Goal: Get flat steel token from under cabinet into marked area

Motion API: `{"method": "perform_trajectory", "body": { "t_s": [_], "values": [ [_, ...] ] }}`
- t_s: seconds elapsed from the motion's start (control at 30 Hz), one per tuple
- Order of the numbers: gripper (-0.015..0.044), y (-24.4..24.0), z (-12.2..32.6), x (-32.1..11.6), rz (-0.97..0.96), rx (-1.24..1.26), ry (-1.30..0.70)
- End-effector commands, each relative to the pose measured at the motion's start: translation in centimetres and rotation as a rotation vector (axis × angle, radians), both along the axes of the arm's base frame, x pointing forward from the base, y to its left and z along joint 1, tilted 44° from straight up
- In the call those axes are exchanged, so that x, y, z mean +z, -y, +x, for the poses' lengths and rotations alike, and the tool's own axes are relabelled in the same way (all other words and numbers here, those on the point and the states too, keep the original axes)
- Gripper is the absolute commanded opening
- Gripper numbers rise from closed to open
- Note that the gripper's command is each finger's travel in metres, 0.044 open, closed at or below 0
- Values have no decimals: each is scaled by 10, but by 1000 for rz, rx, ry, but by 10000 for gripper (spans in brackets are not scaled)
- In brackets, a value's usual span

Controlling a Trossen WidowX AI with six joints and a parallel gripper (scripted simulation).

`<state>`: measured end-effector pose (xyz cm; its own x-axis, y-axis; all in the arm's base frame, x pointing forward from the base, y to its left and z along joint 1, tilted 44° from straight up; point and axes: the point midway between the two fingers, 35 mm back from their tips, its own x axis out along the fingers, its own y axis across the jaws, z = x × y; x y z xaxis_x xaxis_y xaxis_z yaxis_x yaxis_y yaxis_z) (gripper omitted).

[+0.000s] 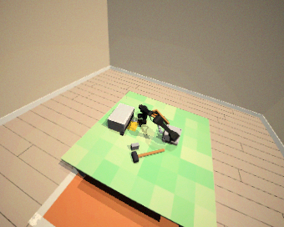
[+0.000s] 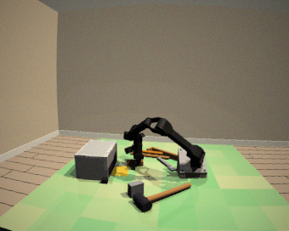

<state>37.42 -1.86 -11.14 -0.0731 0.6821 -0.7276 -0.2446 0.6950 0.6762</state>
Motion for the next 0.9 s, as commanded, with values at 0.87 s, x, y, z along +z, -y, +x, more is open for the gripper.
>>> {"method": "perform_trajectory", "body": {
  "t_s": [0.87],
  "values": [
    [0, -7, 29, 4, -3, 0, 3]
  ]
}}
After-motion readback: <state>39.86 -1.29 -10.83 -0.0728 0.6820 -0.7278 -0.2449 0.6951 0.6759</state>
